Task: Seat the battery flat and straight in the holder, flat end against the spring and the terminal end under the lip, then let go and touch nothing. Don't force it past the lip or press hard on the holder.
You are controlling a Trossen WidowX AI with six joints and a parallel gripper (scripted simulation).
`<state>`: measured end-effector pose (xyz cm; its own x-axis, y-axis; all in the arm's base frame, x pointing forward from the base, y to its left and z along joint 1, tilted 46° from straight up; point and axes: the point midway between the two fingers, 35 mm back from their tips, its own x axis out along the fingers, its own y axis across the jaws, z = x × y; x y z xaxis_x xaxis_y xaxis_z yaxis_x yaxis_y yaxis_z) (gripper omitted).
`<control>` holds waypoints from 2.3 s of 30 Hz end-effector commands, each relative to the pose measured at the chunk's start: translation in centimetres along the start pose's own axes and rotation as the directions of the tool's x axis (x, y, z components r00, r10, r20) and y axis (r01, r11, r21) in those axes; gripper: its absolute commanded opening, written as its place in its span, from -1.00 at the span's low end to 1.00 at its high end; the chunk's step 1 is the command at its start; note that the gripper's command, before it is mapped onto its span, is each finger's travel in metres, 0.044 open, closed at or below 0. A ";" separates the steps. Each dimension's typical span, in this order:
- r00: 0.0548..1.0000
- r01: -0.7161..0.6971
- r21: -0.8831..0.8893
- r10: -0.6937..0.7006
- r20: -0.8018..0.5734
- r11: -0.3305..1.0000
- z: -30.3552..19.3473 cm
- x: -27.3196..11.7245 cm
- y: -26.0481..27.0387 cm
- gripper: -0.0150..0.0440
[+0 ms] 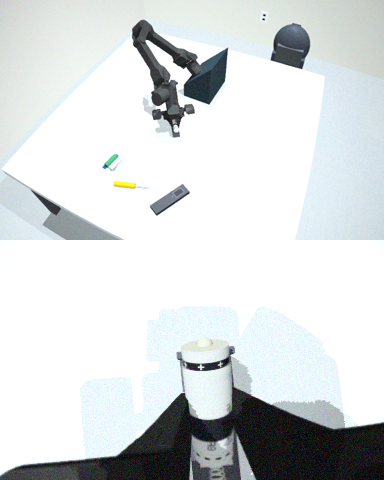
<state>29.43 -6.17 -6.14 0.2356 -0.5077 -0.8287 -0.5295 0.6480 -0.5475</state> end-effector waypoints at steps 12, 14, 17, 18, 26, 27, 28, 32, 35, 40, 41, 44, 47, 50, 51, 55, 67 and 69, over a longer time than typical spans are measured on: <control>0.994 -0.007 -0.011 0.008 0.109 1.000 -1.0 0.4 -0.1 -0.24; 0.992 -0.006 -0.013 0.007 0.124 1.000 -1.1 0.4 -0.1 -0.24; 0.991 -0.005 -0.015 0.007 0.134 1.000 -1.1 0.4 -0.1 -0.24; 0.991 -0.005 -0.015 0.007 0.134 1.000 -1.2 0.4 -0.1 -0.24; 0.992 -0.001 -0.015 0.003 0.130 1.000 -2.0 0.4 -0.1 -0.24; 0.991 -0.001 -0.015 0.003 0.130 1.000 -2.0 0.3 -0.1 -0.24; 0.991 -0.001 -0.015 0.003 0.130 1.000 -2.1 0.3 -0.1 -0.24; 0.991 0.000 -0.015 0.001 0.131 1.000 -2.4 0.2 -0.1 -0.24; 0.991 0.001 -0.015 0.001 0.130 1.000 -2.6 0.1 -0.1 -0.24; 0.992 0.003 -0.015 -0.001 0.129 1.000 -3.0 0.0 -0.1 -0.24; 0.992 0.003 -0.015 -0.001 0.129 1.000 -3.0 -0.1 -0.1 -0.24; 0.992 0.003 -0.015 -0.001 0.127 1.000 -3.2 -0.1 -0.1 -0.24; 0.992 0.004 -0.014 -0.002 0.125 1.000 -3.3 -0.2 -0.1 -0.24; 0.992 0.005 -0.014 -0.003 0.123 1.000 -3.5 -0.3 -0.1 -0.24; 0.992 0.005 -0.014 -0.003 0.122 1.000 -3.5 -0.3 -0.1 -0.24; 0.993 0.006 -0.015 -0.004 0.120 1.000 -3.5 -0.3 0.0 -0.24; 0.993 0.007 -0.014 -0.005 0.115 1.000 -3.5 -0.2 0.0 -0.24; 0.993 0.007 -0.014 -0.005 0.115 1.000 -3.5 -0.2 0.0 -0.24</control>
<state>27.08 -7.85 -5.35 0.3487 -0.4311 -0.8322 -0.5355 0.6371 -0.5544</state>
